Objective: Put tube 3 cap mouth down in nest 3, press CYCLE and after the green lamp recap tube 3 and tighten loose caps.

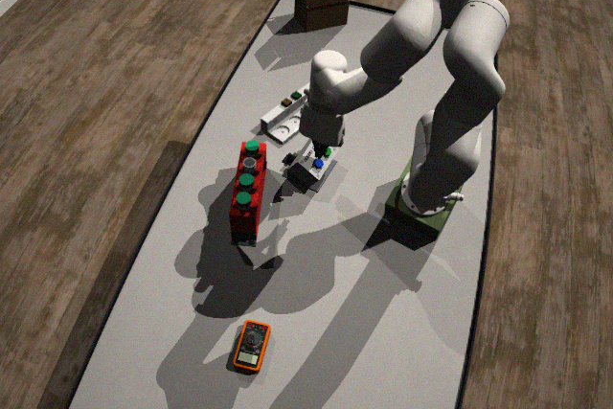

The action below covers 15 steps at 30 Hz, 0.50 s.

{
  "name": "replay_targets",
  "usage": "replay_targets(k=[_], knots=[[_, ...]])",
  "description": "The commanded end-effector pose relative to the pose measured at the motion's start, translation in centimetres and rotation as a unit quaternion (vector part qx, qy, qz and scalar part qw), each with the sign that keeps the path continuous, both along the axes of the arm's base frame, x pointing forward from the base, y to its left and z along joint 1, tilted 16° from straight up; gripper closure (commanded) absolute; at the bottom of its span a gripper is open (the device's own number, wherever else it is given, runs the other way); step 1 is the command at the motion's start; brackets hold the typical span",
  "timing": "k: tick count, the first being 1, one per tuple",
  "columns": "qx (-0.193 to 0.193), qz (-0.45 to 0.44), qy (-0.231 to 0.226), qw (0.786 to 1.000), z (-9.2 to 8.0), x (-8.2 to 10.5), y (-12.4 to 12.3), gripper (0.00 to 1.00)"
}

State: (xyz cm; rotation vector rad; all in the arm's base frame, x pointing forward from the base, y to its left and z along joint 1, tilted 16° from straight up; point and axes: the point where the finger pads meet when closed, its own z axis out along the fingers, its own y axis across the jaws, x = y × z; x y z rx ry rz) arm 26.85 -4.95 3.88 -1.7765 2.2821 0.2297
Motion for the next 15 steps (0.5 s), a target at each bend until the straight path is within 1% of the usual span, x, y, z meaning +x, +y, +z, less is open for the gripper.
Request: replay_targets(k=[1, 4, 10, 15], knots=[[-0.002, -0.001, -0.001, 1.000, 0.1, 0.1, 0.1, 1.00], [-0.002, -0.001, -0.001, 1.000, 0.1, 0.1, 0.1, 1.00], [-0.002, -0.001, -0.001, 1.000, -1.6, 0.3, 0.5, 1.00], [-0.002, -0.001, -0.001, 1.000, -1.6, 0.3, 0.5, 1.00]])
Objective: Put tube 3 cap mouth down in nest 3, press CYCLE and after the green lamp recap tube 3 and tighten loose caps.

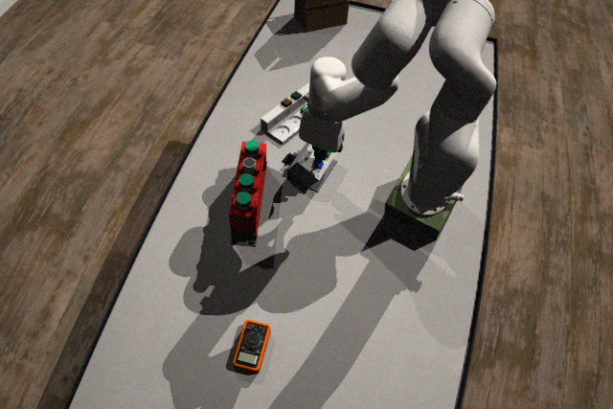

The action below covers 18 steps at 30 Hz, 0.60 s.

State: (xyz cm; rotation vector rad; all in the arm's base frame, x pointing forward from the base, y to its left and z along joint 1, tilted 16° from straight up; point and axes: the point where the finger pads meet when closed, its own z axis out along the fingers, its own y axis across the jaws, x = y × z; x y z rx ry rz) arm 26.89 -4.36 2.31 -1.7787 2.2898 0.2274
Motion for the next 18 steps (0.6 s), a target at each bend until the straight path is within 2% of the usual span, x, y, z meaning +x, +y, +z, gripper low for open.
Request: replay_targets(k=[1, 18], knots=[[0.001, -0.001, -0.003, 1.000, -0.01, 0.22, -0.04, 1.00], [0.001, -0.001, -0.003, 1.000, -0.24, 0.24, 0.03, 1.00]])
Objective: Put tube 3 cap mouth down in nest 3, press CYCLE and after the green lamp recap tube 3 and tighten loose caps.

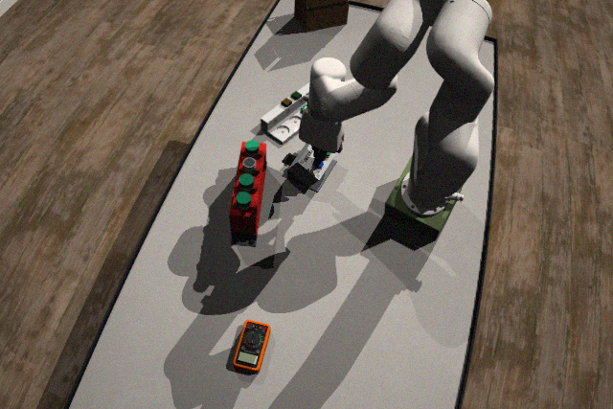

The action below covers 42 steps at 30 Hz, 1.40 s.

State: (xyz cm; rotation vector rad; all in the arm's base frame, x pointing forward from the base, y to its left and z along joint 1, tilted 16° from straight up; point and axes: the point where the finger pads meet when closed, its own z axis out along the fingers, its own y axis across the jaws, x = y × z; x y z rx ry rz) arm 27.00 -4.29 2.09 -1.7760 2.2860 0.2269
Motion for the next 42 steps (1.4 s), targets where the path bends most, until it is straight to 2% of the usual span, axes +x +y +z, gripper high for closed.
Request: replay_targets(k=[1, 42], knots=[[0.000, 0.000, -0.001, 1.000, -0.1, 0.1, 0.0, 1.00], [0.000, 0.000, -0.001, 1.000, -1.0, 0.2, 0.2, 1.00]])
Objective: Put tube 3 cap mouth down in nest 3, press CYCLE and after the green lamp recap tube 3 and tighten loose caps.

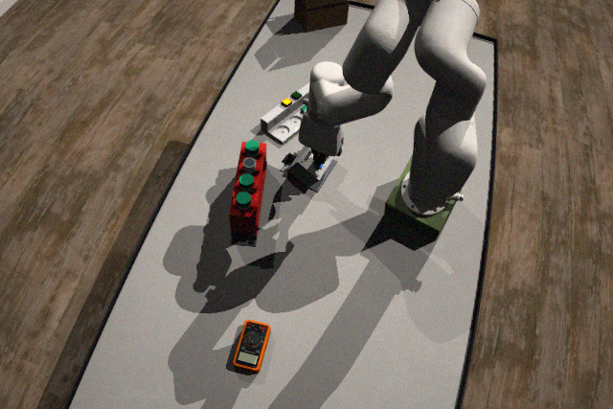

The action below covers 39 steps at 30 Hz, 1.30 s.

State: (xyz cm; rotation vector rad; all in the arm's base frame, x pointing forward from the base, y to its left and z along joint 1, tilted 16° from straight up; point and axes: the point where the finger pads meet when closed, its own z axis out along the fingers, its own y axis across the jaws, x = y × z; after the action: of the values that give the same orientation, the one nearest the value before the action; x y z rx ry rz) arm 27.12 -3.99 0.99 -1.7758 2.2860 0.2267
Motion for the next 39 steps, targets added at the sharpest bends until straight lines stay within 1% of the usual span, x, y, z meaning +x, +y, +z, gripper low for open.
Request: replay_targets(k=[1, 3, 11, 13, 15, 22, 23, 26, 28, 30, 32, 35, 39], knots=[[0.000, 0.000, -0.001, 1.000, 0.1, 0.1, -0.1, 1.00], [0.000, 0.000, -0.001, 1.000, 0.1, 0.1, -0.1, 1.00], [0.000, 0.000, -0.001, 1.000, 2.4, -0.1, -0.7, 1.00], [0.000, 0.000, -0.001, 1.000, 2.4, -0.1, -0.7, 1.00], [0.000, 0.000, -0.001, 1.000, 3.0, -0.2, -0.9, 1.00], [0.000, 0.000, -0.001, 1.000, 3.0, -0.2, -0.9, 1.00], [-0.004, 0.040, -0.012, 0.999, 2.8, 0.0, -1.7, 0.00], [-0.015, 0.149, -0.043, 0.988, 2.0, 0.6, -4.0, 0.00], [-0.019, 0.189, -0.053, 0.980, 1.8, 0.8, -4.7, 0.00], [-0.019, 0.189, -0.053, 0.980, 1.8, 0.8, -4.7, 0.00], [-0.027, 0.275, -0.077, 0.958, 1.2, 1.2, -6.3, 0.00], [-0.035, 0.332, -0.092, 0.938, 0.8, 1.5, -7.6, 0.00], [-0.043, 0.413, -0.114, 0.902, 0.2, 2.0, -9.3, 0.00]])
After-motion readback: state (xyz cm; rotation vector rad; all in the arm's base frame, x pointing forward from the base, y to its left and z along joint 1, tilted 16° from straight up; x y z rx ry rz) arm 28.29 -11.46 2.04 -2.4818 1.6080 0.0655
